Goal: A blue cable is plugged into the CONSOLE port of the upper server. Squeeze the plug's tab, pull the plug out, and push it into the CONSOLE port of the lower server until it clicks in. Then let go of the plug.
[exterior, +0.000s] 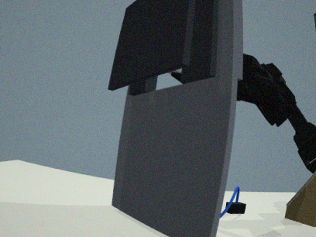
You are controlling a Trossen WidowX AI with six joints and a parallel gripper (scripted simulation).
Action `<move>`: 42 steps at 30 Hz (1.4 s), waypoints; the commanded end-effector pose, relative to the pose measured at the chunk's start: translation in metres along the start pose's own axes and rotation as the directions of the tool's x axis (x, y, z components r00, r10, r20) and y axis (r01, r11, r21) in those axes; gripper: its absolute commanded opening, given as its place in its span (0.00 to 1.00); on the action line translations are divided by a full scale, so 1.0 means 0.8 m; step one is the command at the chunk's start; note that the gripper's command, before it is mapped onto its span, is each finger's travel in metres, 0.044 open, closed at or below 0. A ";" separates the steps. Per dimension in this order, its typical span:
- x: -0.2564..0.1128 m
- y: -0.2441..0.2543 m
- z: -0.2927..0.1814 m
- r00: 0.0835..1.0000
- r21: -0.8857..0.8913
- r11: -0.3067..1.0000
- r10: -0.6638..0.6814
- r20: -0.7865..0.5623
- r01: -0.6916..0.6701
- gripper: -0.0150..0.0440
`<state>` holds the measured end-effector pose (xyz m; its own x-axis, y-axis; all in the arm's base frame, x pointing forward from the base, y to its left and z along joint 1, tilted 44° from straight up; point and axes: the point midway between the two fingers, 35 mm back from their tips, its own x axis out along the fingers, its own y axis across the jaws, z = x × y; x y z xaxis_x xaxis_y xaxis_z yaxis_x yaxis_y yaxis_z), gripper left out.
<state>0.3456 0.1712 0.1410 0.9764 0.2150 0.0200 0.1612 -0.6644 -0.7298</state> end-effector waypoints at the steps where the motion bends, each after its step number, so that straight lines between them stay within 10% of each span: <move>1: 0.002 -0.003 0.000 1.000 0.000 1.000 -0.008 -0.001 0.008 0.25; 42: 0.014 -0.003 0.005 1.000 0.001 1.000 -0.011 -0.002 0.011 0.25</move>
<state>0.3546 0.1760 0.1392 0.9765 0.2142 0.0221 0.1621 -0.6636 -0.7303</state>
